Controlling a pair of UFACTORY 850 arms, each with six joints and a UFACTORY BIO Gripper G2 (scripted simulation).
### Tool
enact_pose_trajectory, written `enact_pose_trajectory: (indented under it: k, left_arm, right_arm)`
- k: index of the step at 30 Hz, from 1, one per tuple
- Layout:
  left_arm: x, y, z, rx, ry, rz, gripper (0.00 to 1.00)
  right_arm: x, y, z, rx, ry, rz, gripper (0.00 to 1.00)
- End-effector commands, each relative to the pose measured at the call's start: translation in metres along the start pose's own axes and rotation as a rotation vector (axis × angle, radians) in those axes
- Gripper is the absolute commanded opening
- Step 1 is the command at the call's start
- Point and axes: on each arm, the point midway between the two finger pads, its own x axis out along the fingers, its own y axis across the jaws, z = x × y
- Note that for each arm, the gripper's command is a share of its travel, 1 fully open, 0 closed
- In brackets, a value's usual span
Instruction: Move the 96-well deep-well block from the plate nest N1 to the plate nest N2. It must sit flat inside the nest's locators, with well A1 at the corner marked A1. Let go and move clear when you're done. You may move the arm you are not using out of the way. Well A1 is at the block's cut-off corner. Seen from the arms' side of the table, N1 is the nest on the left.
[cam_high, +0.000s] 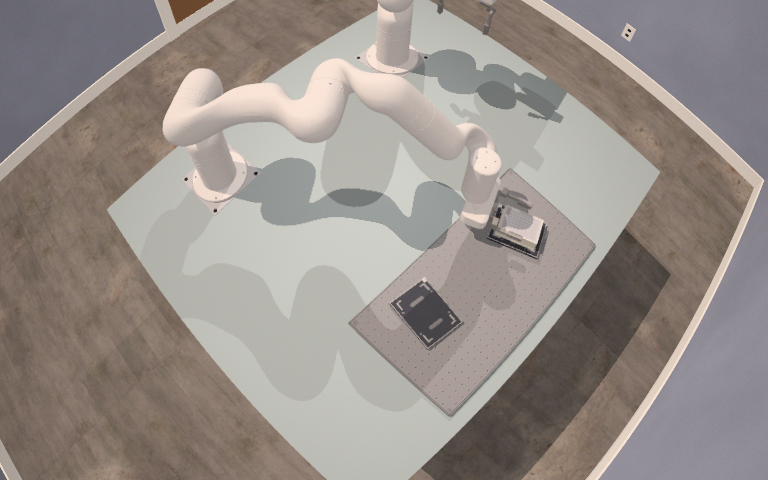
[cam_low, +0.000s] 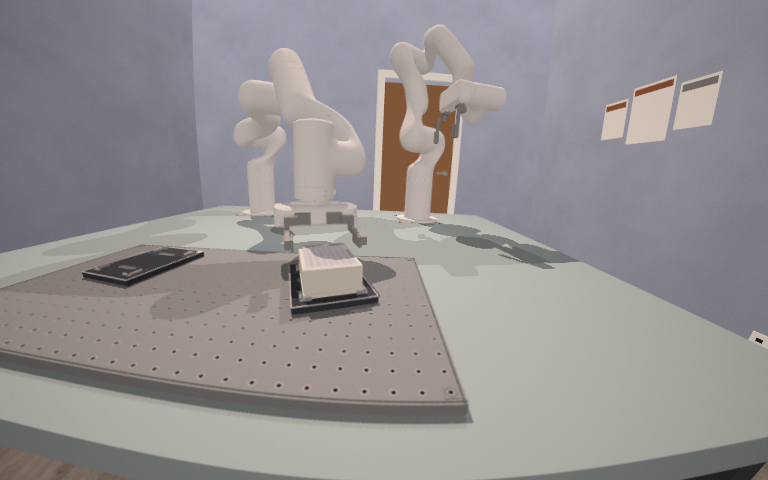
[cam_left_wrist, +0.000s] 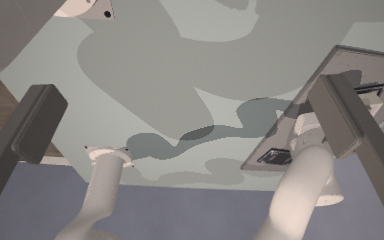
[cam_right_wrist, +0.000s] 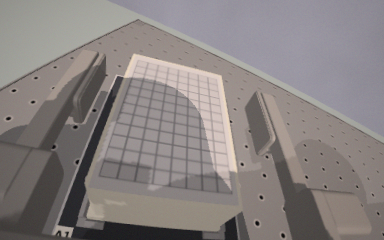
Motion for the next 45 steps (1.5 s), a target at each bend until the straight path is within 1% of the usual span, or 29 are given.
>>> enact_pose_trajectory:
  k: [1,12,26,45]
  left_arm:
    - [0.0,0.0,0.0,0.0,0.0,-0.001,1.0]
    - [0.0,0.0,0.0,0.0,0.0,-0.001,1.0]
    - [0.0,0.0,0.0,0.0,0.0,-0.001,1.0]
    - [0.0,0.0,0.0,0.0,0.0,-0.001,1.0]
  right_arm:
    - [0.001,0.0,-0.003,0.001,-0.003,0.0,0.37]
    - [0.001,0.0,-0.021,0.001,-0.003,0.0,0.37]
    - [0.001,0.0,-0.021,0.001,-0.003,0.0,0.37]
    - [0.001,0.0,-0.032,0.001,-0.003,0.0,0.37]
